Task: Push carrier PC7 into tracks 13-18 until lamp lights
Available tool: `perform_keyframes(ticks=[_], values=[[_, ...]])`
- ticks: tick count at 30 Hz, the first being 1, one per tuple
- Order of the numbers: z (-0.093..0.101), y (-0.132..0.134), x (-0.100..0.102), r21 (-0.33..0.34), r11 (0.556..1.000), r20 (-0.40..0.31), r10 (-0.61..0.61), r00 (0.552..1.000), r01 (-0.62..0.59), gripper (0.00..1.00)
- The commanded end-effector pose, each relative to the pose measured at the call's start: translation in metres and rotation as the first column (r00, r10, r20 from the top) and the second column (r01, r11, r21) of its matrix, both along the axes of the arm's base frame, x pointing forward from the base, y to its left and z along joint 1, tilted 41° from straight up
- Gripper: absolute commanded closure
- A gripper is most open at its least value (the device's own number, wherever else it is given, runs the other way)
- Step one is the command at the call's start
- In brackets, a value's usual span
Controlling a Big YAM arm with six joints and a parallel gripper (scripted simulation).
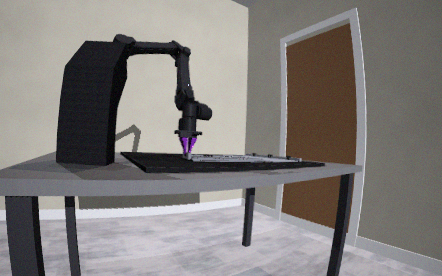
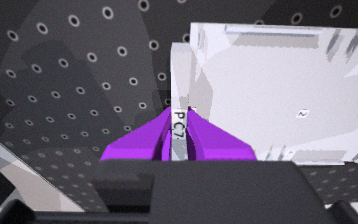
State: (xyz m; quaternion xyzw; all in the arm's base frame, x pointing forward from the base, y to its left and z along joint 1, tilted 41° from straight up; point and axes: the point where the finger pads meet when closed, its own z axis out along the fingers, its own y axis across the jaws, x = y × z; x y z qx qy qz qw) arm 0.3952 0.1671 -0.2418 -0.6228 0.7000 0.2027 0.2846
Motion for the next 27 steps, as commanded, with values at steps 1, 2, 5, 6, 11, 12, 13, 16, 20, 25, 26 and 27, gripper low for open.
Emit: perform_keyframes(ticks=[1, 2, 5, 6, 11, 12, 13, 16, 20, 25, 26, 27], values=[[0.0053, -0.0053, 0.0049, -0.019, 0.997, 0.093, 0.078, 0.993, -0.076, 1.0], [0.0053, -0.0045, 0.0045, -0.026, 0.994, 0.113, 0.105, 0.988, -0.103, 1.0], [0.0072, -0.0018, 0.0054, -0.03, 0.991, 0.137, 0.134, 0.981, -0.131, 1.0], [0.0075, -0.0017, 0.006, -0.03, 0.991, 0.138, 0.134, 0.981, -0.131, 1.0], [0.0076, -0.0018, 0.0062, -0.03, 0.991, 0.138, 0.134, 0.981, -0.131, 1.0], [0.0076, -0.0019, 0.0062, -0.03, 0.991, 0.138, 0.134, 0.981, -0.131, 1.0], [0.0076, -0.0019, 0.0062, -0.03, 0.991, 0.138, 0.134, 0.981, -0.131, 1.0], [0.0076, -0.0019, 0.0062, -0.03, 0.991, 0.138, 0.134, 0.981, -0.131, 1.0], [0.0076, -0.0019, 0.0062, -0.03, 0.991, 0.138, 0.134, 0.981, -0.131, 1.0], [0.0076, -0.0019, 0.0062, -0.03, 0.991, 0.138, 0.134, 0.981, -0.131, 1.0], [0.0076, -0.0019, 0.0062, -0.03, 0.991, 0.138, 0.134, 0.981, -0.131, 1.0], [0.0076, -0.0019, 0.0062, -0.03, 0.991, 0.138, 0.134, 0.981, -0.131, 1.0]])
